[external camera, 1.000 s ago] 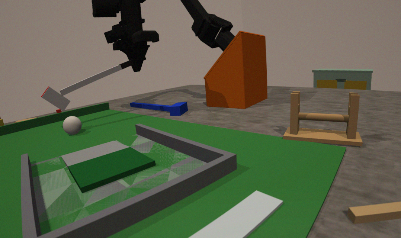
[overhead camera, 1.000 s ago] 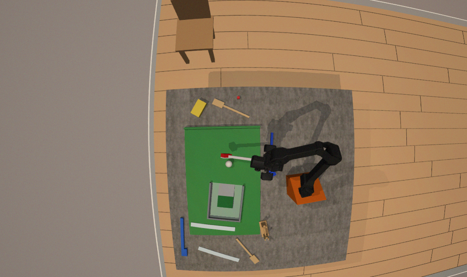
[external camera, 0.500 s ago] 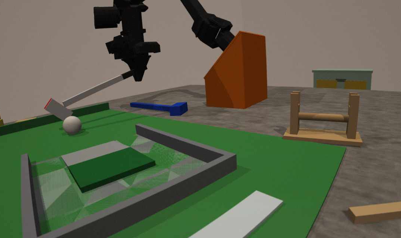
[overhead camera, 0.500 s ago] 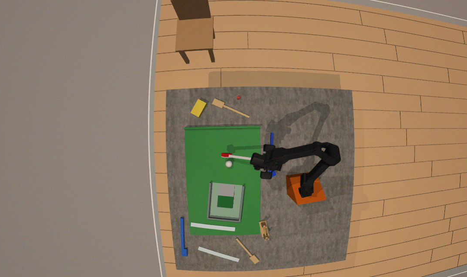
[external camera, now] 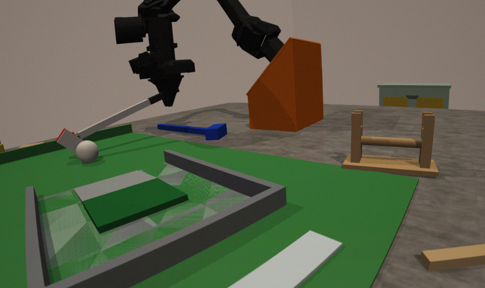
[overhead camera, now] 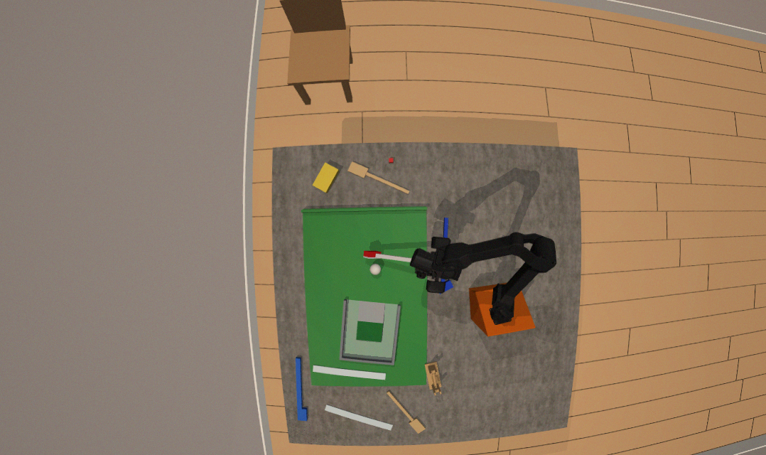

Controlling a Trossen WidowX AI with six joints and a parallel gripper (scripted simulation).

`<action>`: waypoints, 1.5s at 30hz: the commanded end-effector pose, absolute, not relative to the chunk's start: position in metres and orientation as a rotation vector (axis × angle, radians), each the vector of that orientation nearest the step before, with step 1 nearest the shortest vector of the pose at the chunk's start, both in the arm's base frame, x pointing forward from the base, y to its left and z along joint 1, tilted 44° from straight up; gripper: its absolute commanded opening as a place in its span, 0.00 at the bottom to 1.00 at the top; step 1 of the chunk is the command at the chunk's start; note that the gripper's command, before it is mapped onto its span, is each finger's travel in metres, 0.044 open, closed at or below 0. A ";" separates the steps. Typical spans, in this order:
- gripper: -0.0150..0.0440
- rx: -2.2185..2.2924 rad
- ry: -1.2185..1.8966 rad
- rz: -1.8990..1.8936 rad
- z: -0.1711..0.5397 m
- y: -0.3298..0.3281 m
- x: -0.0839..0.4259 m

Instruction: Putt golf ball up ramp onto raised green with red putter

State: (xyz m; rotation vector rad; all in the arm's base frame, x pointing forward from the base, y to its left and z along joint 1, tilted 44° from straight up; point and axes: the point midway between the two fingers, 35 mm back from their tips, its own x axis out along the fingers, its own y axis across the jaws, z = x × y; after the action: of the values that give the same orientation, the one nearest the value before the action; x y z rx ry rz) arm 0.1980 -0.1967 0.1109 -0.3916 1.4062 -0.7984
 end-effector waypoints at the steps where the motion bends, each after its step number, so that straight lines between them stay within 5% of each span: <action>1: 0.25 -0.392 1.405 -0.798 0.111 -0.196 0.198; 27: 0.25 -0.392 1.409 -0.789 0.124 -0.216 0.193; 37: 0.25 -0.385 1.407 -0.783 0.039 -0.129 0.227; 45: 0.25 -0.388 1.405 -0.784 0.037 -0.119 0.227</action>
State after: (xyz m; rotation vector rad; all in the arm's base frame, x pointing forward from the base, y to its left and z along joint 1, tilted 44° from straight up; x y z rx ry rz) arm 0.2257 -0.1254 0.0373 -0.3846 1.4125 -0.7787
